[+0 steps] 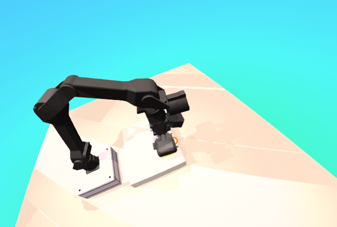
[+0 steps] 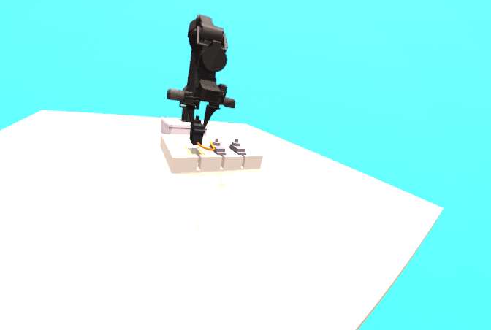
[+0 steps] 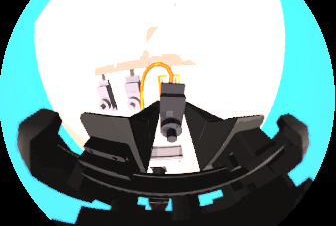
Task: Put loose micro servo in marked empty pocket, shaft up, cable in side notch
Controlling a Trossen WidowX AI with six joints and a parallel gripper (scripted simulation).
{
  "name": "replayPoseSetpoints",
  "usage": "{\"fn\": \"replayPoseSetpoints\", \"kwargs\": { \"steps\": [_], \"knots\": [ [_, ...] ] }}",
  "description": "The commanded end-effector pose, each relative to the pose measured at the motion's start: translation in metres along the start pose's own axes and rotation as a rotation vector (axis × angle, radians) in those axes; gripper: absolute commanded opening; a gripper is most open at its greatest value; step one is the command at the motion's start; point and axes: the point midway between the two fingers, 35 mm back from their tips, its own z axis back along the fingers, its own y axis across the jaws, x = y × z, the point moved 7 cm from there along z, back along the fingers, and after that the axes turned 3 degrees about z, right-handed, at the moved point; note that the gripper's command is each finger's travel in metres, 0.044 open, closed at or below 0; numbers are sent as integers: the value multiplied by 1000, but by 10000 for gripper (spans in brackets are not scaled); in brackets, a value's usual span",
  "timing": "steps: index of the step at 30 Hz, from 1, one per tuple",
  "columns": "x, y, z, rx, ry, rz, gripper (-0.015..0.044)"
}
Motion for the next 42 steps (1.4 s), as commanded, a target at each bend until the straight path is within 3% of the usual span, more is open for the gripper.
{"fn": "replayPoseSetpoints", "kwargs": {
  "steps": [1,42],
  "knots": [
    [5,0,2,-2,-3,51,0],
    [5,0,-27,-2,-3,102,0]
  ]
}}
